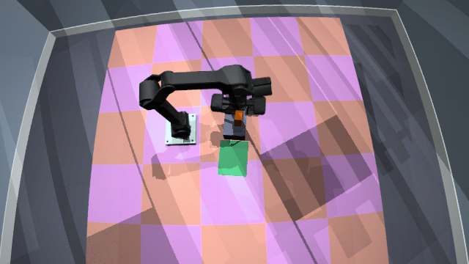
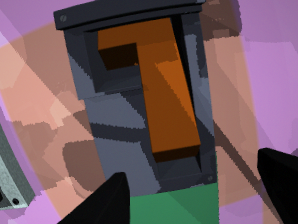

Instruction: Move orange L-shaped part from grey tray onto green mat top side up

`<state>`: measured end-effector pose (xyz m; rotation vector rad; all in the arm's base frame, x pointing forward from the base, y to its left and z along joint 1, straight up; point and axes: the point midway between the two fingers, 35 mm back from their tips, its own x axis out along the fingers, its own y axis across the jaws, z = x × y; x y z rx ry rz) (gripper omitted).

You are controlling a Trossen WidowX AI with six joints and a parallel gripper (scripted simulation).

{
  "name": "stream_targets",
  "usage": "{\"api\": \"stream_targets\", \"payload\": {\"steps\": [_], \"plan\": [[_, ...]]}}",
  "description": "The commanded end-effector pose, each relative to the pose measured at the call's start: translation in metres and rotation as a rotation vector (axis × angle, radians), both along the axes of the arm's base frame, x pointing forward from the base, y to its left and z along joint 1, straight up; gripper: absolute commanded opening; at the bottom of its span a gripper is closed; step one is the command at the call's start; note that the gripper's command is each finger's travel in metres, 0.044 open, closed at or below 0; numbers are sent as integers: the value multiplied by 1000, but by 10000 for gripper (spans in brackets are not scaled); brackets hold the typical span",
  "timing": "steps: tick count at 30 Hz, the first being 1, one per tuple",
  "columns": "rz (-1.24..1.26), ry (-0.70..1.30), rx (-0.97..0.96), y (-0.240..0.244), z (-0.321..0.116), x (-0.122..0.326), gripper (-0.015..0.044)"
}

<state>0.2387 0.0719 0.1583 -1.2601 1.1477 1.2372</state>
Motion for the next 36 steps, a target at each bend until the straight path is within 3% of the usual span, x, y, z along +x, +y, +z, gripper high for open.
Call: {"api": "stream_targets", "payload": {"steps": [1, 36], "plan": [[15, 6, -6, -2, -12, -1, 280], [15, 6, -6, -1, -73, 0, 280]]}}
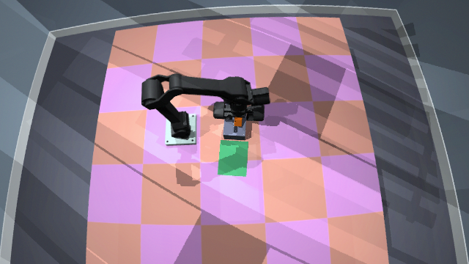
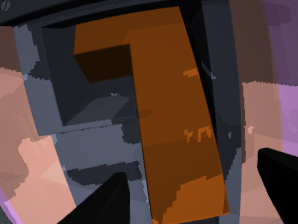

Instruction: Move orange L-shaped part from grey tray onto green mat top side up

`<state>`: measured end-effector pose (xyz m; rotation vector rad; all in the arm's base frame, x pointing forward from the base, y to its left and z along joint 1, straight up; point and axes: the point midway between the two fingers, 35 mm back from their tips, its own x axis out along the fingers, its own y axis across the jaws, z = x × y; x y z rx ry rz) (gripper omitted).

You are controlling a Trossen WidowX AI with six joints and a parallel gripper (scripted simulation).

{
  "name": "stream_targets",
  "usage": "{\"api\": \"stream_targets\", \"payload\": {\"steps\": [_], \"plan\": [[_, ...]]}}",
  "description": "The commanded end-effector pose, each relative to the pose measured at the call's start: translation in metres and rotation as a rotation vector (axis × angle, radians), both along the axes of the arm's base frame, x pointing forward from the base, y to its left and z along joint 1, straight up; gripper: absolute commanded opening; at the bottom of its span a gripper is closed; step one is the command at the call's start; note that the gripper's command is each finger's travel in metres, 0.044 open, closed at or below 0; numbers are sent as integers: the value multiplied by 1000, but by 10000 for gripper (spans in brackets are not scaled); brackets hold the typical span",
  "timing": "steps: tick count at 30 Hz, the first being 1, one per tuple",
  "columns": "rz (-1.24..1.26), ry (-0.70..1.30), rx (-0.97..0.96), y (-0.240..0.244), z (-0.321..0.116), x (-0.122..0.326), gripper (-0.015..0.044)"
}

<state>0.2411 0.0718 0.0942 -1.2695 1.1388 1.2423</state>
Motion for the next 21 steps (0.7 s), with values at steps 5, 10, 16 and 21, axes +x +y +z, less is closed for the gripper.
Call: {"api": "stream_targets", "payload": {"steps": [5, 10, 16, 21], "plan": [[4, 10, -7, -1, -14, -2, 280], [0, 4, -1, 0, -11, -1, 254], [0, 4, -1, 0, -11, -1, 155], [0, 4, -1, 0, -11, -1, 122]]}}
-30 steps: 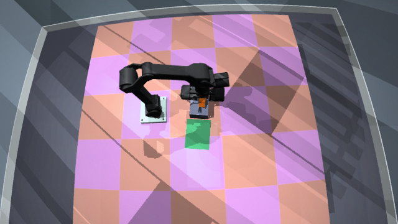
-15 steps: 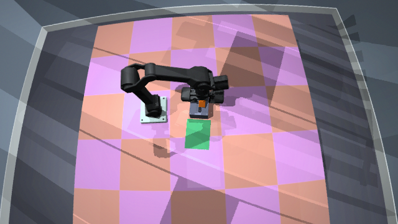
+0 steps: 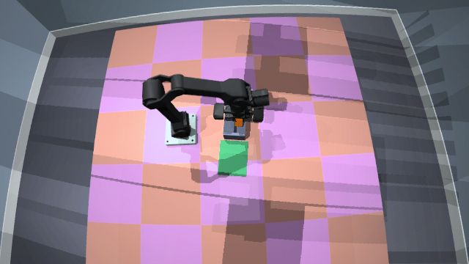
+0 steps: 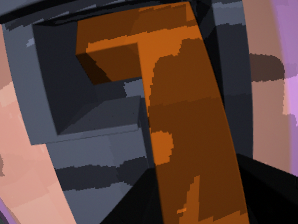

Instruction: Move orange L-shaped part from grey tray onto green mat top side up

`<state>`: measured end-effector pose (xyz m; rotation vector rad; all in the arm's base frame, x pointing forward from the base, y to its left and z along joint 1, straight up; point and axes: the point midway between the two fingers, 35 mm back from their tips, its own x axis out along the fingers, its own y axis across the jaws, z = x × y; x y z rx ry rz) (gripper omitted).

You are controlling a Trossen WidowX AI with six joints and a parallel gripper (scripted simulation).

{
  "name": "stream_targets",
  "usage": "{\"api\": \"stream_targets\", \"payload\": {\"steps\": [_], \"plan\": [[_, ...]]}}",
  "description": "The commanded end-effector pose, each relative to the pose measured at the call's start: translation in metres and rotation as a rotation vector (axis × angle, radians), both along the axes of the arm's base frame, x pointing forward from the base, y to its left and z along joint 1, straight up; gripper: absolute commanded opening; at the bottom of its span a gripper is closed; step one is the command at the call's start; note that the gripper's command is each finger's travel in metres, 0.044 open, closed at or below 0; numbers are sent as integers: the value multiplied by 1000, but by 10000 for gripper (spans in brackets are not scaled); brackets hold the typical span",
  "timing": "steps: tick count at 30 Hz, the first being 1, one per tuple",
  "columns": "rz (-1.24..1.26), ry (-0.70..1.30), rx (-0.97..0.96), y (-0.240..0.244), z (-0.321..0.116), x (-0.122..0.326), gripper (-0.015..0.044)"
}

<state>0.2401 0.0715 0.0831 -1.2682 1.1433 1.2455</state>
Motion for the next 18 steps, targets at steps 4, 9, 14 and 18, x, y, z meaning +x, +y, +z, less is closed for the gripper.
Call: {"api": "stream_targets", "payload": {"steps": [4, 9, 14, 18], "plan": [[0, -1, 0, 0, 0, 0, 95], [0, -1, 0, 0, 0, 0, 0], [0, -1, 0, 0, 2, 0, 0], [1, 1, -2, 0, 7, 0, 0]]}}
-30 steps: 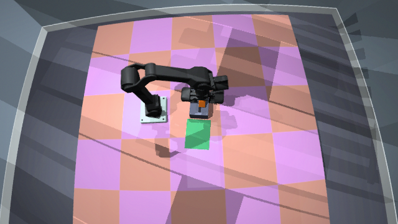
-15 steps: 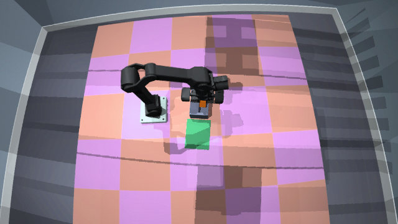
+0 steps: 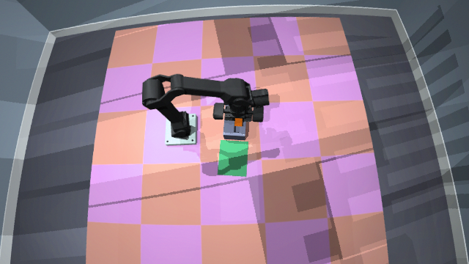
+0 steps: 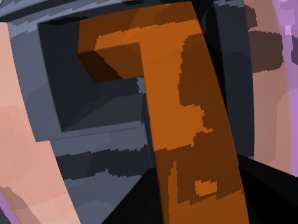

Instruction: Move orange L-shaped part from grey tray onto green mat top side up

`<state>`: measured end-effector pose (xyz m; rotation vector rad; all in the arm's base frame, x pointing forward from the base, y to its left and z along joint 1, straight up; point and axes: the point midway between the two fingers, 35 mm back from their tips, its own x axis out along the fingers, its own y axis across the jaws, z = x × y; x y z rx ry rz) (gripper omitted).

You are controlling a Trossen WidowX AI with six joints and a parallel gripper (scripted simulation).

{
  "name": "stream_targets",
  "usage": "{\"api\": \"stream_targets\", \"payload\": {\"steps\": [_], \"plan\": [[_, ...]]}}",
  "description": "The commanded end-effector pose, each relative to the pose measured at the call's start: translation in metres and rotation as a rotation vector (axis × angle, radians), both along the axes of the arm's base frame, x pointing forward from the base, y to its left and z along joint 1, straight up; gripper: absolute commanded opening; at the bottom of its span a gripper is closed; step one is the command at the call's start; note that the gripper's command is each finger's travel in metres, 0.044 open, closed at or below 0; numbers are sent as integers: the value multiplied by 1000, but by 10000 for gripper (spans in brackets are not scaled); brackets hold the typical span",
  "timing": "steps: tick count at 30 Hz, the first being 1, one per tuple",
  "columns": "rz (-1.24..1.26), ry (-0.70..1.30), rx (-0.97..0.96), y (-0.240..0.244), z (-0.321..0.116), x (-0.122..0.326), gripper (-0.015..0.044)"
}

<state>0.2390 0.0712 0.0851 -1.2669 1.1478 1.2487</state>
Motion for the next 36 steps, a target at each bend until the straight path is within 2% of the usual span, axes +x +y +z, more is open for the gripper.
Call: {"api": "stream_targets", "payload": {"steps": [1, 36], "plan": [[2, -3, -1, 0, 6, 1, 0], [4, 1, -4, -1, 61, -1, 0]]}}
